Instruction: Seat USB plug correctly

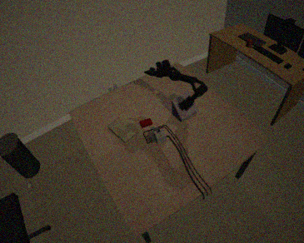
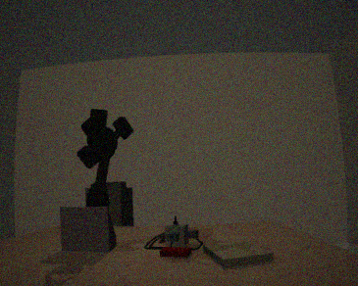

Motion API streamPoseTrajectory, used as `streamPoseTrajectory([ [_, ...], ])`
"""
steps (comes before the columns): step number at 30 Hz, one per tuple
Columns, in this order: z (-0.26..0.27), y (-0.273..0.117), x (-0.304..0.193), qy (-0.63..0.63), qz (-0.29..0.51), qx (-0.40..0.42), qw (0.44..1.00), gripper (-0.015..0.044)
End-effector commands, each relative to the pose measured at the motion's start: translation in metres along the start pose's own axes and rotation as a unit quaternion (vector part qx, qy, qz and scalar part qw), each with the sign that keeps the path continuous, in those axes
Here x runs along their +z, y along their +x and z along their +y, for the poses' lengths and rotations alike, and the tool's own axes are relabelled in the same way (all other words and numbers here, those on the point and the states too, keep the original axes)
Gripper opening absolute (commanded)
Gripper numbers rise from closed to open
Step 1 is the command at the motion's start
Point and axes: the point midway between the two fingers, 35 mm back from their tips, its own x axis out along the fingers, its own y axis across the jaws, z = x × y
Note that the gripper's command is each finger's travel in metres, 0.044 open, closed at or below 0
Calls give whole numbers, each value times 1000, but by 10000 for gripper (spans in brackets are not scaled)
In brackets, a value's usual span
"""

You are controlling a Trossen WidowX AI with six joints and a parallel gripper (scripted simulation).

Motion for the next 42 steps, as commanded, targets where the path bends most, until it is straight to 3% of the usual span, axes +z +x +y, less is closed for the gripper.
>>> streamPoseTrajectory([
  [1,1,1,-2,-9,4,-1,1000,426],
  [5,28,14,-51,-190,96,0,977,440],
  [10,61,15,-129,-442,225,45,867,440],
  [19,89,-16,-240,-693,360,171,600,440],
  [23,95,-42,-286,-764,400,249,441,440],
  [34,98,-131,-380,-782,419,459,37,440],
  [42,99,-140,-386,-777,417,472,14,440],
])
